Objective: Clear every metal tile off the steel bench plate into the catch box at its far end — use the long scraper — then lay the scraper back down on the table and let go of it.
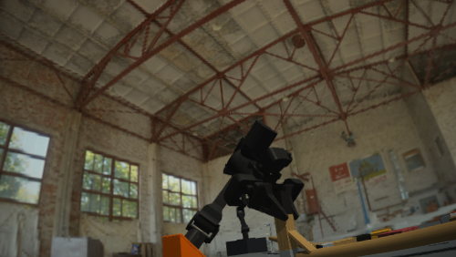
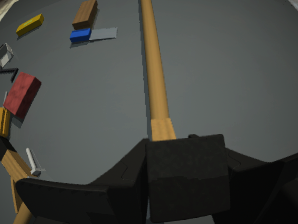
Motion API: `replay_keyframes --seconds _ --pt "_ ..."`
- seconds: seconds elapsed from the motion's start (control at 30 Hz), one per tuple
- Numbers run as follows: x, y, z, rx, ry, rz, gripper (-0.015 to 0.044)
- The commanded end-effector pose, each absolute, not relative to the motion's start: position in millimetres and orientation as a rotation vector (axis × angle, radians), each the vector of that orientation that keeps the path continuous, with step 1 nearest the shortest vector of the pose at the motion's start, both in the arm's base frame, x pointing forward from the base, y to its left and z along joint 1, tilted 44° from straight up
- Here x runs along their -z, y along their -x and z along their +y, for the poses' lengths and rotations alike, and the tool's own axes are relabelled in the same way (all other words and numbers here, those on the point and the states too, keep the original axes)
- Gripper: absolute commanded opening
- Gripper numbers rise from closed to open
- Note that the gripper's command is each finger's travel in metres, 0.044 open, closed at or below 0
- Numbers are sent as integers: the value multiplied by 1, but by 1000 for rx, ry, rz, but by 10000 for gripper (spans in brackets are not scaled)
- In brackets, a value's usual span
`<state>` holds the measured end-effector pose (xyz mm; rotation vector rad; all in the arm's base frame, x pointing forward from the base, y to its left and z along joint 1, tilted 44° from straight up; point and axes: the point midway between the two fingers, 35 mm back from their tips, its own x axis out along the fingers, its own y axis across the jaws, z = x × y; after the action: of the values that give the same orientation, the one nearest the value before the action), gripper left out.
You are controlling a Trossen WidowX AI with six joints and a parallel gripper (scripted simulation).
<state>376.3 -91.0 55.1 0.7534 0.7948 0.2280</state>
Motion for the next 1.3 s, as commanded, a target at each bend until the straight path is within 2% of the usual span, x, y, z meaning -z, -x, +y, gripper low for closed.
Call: replay_keyframes --seconds 0.0,1.27 --pt "-59 -382 -93 -225 -746 785 0" --pt "-65 -434 -97 -225 -745 782 0"
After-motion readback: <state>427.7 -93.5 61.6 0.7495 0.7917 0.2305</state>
